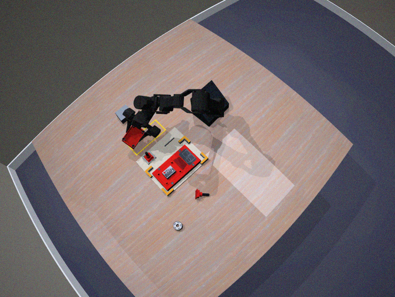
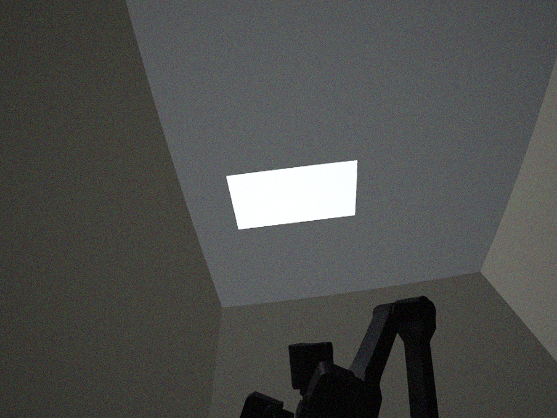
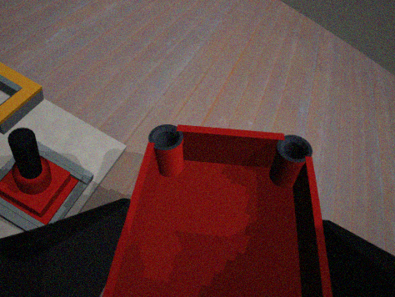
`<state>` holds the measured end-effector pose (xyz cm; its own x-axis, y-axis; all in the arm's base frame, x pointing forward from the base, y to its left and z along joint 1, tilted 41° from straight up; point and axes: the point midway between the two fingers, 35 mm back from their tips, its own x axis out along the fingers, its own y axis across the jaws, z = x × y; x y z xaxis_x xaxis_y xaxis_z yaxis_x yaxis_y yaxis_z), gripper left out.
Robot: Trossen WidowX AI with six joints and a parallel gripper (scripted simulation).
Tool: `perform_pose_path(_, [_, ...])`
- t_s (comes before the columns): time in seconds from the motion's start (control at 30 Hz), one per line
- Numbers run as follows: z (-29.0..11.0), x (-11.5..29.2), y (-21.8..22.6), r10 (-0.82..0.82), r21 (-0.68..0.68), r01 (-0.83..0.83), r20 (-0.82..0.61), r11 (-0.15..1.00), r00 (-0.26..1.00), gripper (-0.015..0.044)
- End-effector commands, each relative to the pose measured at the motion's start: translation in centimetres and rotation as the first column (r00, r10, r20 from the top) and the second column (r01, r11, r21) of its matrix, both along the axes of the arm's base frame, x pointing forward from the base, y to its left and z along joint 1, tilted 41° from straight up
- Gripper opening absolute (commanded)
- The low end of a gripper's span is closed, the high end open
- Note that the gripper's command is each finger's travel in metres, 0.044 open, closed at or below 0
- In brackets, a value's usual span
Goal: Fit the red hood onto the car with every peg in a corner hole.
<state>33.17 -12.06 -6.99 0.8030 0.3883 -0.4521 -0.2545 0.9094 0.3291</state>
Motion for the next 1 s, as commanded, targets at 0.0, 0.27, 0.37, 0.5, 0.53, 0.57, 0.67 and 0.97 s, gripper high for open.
perform_pose_path(0.0, [0.00,0.01,0.03,0.044,-0.073,-0.042,0.036,0.996,0.998,0.0000])
perform_pose_path(0.27, [-0.02,0.00,0.04,0.154,-0.252,-0.124,0.103,0.960,0.983,0.0000])
perform_pose_path(0.37, [-0.02,0.00,0.04,0.197,-0.318,-0.149,0.123,0.936,0.973,0.0000])
perform_pose_path(0.5, [-0.03,0.00,0.04,0.256,-0.406,-0.179,0.144,0.896,0.956,0.0000])
perform_pose_path(0.53, [-0.03,0.00,0.04,0.272,-0.428,-0.186,0.149,0.885,0.951,0.0000])
perform_pose_path(0.57, [-0.03,0.00,0.04,0.287,-0.449,-0.192,0.153,0.873,0.946,0.0000])
perform_pose_path(0.67, [-0.03,0.00,0.04,0.332,-0.512,-0.208,0.162,0.833,0.929,0.0000])
perform_pose_path(0.97, [-0.04,0.00,0.05,0.465,-0.685,-0.235,0.170,0.690,0.869,0.0000])
